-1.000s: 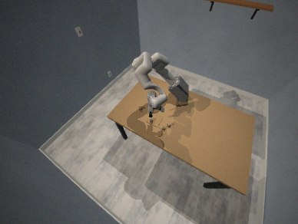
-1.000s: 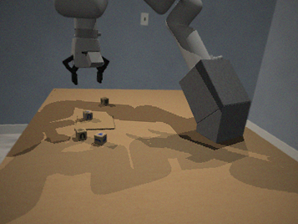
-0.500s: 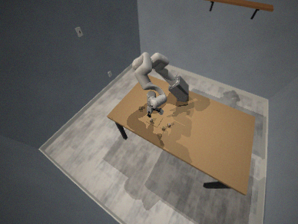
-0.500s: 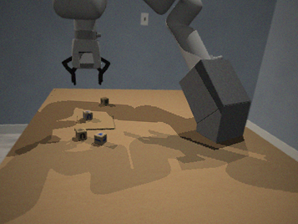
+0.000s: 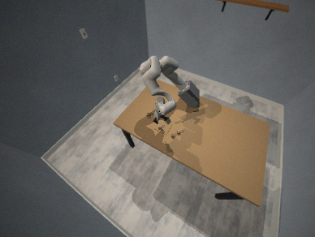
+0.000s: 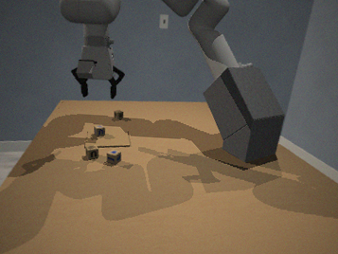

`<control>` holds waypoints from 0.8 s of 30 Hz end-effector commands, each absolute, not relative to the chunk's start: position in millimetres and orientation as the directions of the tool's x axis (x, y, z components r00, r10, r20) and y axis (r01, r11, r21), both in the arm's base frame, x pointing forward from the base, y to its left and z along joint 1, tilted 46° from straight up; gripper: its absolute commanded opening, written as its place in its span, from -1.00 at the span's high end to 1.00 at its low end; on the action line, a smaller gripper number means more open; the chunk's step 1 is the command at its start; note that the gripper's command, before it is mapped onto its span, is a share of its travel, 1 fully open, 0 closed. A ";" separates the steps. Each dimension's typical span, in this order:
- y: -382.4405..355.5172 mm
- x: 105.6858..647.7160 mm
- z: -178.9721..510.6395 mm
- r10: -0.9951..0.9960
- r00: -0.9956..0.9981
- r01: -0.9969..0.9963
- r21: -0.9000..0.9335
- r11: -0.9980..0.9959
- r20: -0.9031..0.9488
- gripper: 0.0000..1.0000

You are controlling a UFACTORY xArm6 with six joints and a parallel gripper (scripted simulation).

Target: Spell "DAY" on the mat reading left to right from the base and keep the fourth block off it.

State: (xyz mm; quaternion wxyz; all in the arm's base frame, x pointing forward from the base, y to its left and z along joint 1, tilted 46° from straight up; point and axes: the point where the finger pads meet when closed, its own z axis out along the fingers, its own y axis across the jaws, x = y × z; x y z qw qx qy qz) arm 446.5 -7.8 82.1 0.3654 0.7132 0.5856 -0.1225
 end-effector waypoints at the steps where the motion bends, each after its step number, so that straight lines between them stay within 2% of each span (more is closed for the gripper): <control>1: -8.1 447.8 81.6 0.732 0.410 0.873 0.467 -0.141 -0.544 -1.00; 16: -10.8 449.3 78.9 0.665 0.634 0.726 0.599 -0.337 -0.395 -1.00; 24: -12.8 450.4 76.8 0.581 0.770 0.580 0.668 -0.467 -0.263 -1.00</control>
